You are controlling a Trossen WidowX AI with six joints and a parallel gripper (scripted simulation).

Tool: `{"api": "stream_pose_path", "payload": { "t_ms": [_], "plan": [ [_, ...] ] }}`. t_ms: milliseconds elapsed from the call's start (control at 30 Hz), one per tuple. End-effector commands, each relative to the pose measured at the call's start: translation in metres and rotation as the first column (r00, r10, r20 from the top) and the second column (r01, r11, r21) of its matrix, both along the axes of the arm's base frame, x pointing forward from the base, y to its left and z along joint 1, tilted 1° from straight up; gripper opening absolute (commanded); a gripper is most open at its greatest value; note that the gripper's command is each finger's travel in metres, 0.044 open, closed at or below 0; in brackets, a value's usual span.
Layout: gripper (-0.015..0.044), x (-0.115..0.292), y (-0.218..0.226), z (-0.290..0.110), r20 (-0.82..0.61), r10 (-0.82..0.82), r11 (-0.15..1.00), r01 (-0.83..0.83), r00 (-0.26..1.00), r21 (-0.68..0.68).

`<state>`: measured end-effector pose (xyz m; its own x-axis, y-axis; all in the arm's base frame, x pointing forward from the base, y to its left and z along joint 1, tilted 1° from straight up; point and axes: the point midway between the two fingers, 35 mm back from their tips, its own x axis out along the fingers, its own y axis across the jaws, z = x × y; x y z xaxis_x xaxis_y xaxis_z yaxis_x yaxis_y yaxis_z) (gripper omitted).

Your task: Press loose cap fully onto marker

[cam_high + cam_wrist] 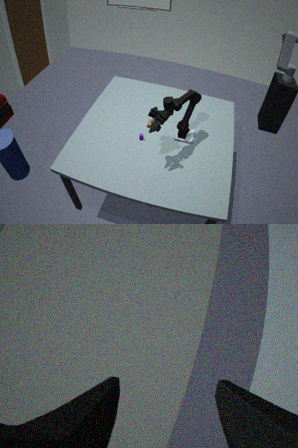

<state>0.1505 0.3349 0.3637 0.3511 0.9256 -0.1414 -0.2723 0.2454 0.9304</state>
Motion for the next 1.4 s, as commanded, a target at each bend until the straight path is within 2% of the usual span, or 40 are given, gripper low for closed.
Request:
{"api": "stream_pose_path", "payload": {
  "t_ms": [0,167,300,567,667,967,1100,1367],
  "plan": [
    [0.0246,0.057,-0.013,-0.053,-0.070,-0.161,0.959,0.139,0.985,-0.249],
    [0.0246,0.104,-0.047,-0.110,-0.145,-0.323,0.838,0.211,0.935,-0.503],
    [0.0246,0.131,-0.086,-0.151,-0.201,-0.449,0.705,0.208,0.871,-0.678],
    [0.0246,0.147,-0.181,-0.213,-0.301,-0.672,0.430,0.025,0.676,-0.902],
    [0.0246,0.142,-0.207,-0.223,-0.326,-0.722,0.371,-0.057,0.610,-0.927],
    [0.0246,0.144,-0.206,-0.225,-0.327,-0.724,0.369,-0.060,0.608,-0.928],
    [0.0246,0.146,-0.206,-0.257,-0.327,-0.724,0.369,-0.060,0.608,-0.928],
    [0.0246,0.147,-0.205,-0.272,-0.327,-0.724,0.369,-0.060,0.608,-0.928]
  ]
}}
